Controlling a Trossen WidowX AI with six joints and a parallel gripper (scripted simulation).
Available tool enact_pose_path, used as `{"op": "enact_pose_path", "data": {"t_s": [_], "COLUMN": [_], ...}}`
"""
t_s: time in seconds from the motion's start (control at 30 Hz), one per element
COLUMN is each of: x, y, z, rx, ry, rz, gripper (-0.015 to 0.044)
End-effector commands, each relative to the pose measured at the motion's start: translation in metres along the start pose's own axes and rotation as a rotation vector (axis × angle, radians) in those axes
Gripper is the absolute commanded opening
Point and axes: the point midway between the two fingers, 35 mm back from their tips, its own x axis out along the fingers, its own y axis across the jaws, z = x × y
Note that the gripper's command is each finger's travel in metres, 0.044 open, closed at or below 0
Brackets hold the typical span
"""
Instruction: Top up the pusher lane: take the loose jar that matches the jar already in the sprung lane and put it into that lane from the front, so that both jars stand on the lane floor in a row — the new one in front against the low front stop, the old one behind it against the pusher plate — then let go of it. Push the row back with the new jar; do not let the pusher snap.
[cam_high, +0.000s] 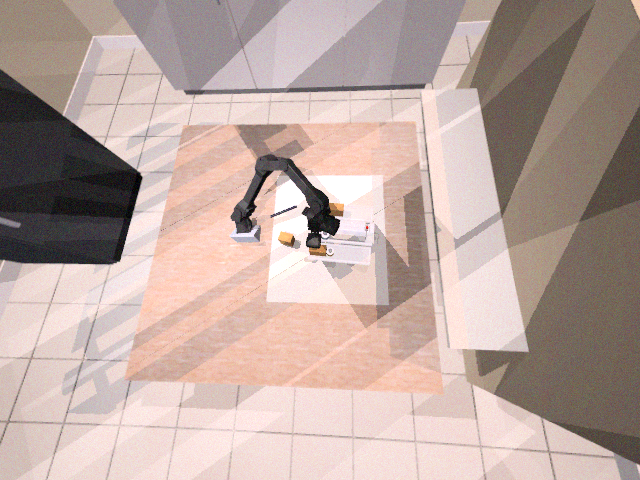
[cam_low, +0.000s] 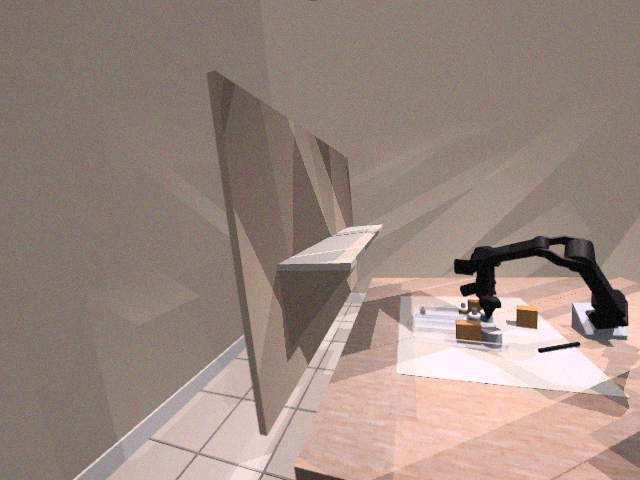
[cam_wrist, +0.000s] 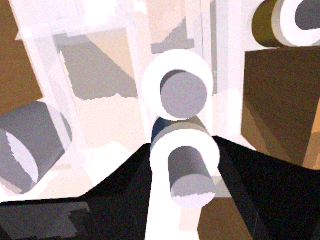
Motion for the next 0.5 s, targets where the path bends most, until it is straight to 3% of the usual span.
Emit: {"op": "enact_pose_path", "data": {"t_s": [0.0,0.47], "x": [0.0013,0.0055], "y": [0.0013,0.0013], "z": [0.0040,0.0034], "rx": [-0.011,-0.011], "ry": [-0.016,-0.016], "rz": [0.005,0.005], "gripper": [0.0000,0.0000]}}
